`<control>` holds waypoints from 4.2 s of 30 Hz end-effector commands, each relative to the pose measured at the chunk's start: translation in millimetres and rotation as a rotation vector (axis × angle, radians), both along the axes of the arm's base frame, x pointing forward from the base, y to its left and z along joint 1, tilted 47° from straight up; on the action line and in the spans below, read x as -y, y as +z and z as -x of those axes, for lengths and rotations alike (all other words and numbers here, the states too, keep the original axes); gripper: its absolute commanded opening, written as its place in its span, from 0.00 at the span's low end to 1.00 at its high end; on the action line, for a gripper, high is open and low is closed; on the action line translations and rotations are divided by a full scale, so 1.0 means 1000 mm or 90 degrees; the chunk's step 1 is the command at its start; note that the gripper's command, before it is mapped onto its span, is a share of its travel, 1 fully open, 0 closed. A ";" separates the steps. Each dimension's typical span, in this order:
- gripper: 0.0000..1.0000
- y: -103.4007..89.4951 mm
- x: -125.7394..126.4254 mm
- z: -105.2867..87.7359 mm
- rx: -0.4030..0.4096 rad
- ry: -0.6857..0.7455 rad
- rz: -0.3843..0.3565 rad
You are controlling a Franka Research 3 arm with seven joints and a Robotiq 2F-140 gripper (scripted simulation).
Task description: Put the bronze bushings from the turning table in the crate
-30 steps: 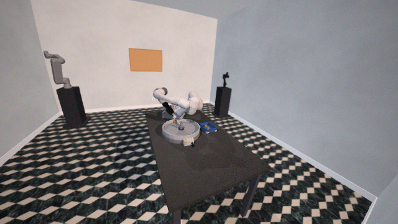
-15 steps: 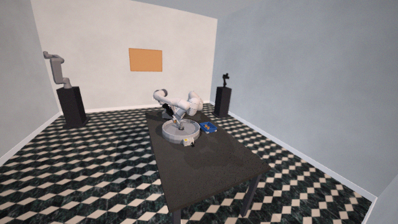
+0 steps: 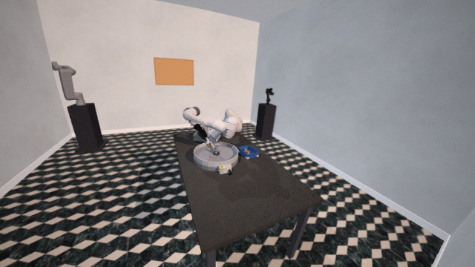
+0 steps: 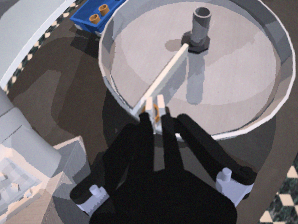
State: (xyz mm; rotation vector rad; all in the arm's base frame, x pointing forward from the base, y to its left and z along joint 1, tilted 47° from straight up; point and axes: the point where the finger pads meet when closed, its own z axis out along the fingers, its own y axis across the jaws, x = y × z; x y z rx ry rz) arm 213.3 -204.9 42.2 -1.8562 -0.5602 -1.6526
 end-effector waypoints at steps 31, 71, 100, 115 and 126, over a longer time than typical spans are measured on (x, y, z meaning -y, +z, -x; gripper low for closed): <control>0.06 -0.002 -0.001 0.000 -0.004 -0.001 -0.003; 0.06 -0.009 -0.008 -0.005 -0.004 -0.001 -0.003; 0.00 -0.009 -0.008 -0.005 -0.004 -0.001 -0.003; 0.00 -0.009 -0.008 -0.005 -0.004 -0.001 -0.003; 0.00 -0.009 -0.007 -0.005 -0.004 -0.001 -0.003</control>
